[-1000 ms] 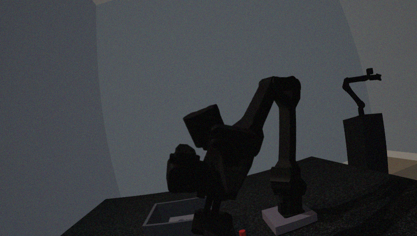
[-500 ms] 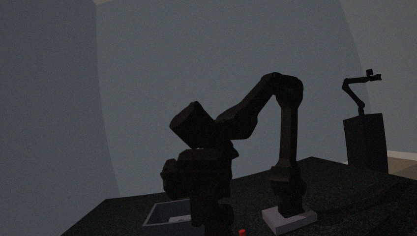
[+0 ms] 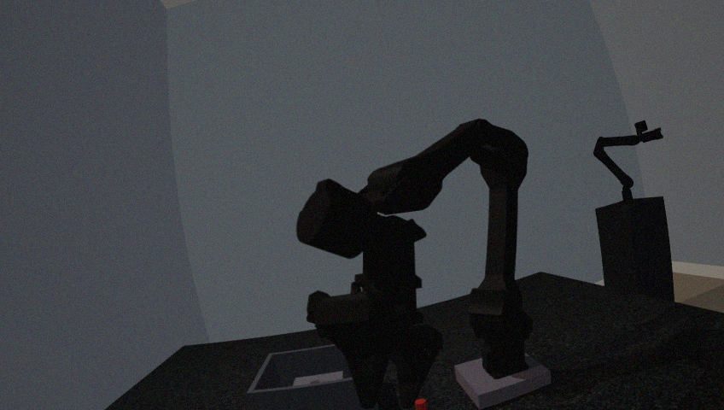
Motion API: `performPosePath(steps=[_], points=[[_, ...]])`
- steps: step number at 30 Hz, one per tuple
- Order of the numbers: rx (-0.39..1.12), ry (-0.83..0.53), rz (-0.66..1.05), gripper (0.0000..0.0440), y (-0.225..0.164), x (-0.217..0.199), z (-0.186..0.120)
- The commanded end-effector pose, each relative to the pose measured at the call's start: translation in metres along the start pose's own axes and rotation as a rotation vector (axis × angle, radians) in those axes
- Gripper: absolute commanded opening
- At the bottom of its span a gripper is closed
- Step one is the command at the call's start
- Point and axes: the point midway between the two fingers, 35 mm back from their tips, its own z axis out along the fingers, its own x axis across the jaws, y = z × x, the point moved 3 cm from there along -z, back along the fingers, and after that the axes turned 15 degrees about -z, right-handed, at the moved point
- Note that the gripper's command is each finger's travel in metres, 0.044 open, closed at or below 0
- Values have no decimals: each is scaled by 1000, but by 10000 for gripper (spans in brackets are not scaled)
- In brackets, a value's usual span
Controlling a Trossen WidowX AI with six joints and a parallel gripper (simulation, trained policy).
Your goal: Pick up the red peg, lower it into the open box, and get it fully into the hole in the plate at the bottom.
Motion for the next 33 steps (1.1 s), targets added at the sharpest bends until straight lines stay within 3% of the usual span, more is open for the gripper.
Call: performPosePath(steps=[1, 17, 33], points=[[16, -83, 52, 440, -6, -8, -5], [75, -497, 227, 436, -34, -55, -7], [-12, -619, 214, 440, -31, -96, 48]])
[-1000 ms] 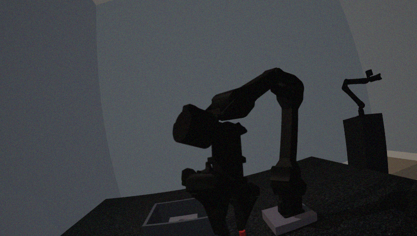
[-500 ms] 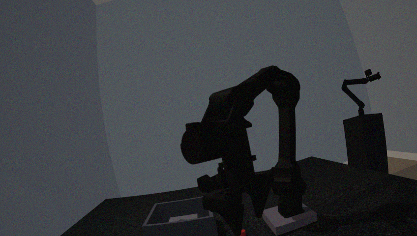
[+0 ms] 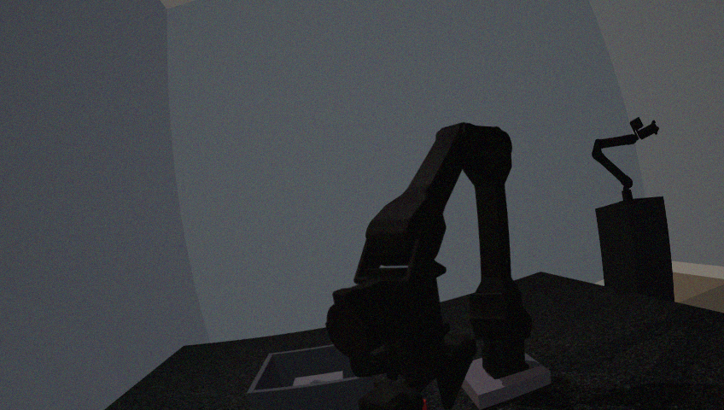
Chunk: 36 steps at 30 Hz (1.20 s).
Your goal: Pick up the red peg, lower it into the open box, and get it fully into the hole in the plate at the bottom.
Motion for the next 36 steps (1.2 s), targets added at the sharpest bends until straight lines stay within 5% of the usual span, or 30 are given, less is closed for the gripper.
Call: performPosePath(steps=[1, 19, 36], points=[[-19, -23, -1, 437, 2, -2, 15], [-19, -134, 17, 11, 10, -7, 43], [-209, -107, 56, 0, 56, -6, -36]])
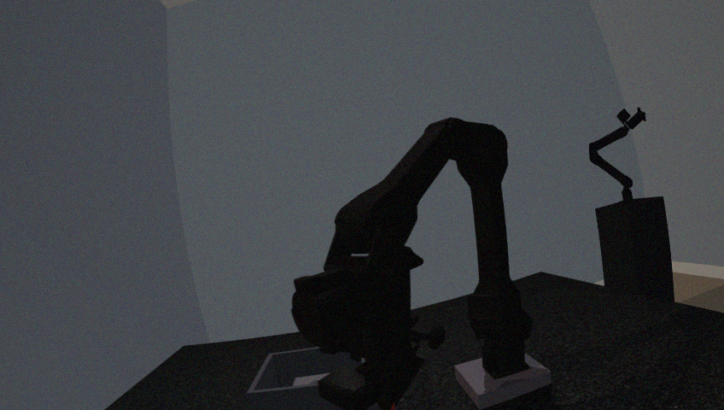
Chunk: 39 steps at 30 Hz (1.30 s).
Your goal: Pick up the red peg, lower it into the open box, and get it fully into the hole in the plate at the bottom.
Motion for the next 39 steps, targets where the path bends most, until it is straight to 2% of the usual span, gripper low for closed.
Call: performPosePath(steps=[1, 9, 17, 28, 39], points=[[-38, 14, 28, 0, 14, -3, -16], [-98, 4, 131, 0, 47, -17, -33], [-141, -12, 220, 0, 83, -34, -35], [-158, -39, 266, 0, 126, -56, -14], [-127, -29, 215, 1, 154, -70, 15]])
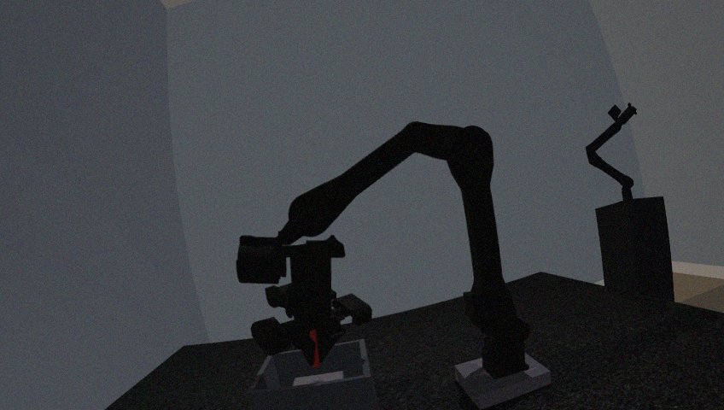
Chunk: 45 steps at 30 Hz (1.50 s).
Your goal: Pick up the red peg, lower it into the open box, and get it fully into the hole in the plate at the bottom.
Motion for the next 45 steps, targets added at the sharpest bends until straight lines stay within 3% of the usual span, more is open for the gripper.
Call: performPosePath(steps=[1, 11, 17, 23, 25, 35, 45], points=[[24, 1, -29, 0, 3, -1, 12], [80, 30, -122, 9, 5, -2, 40], [119, 42, -155, 135, 5, -2, 53], [120, 57, -181, 162, 21, 1, 50], [121, 65, -182, 193, 27, 3, 48], [161, 128, -183, 440, 55, 24, 36], [157, 228, -193, 440, 81, 54, 17]])
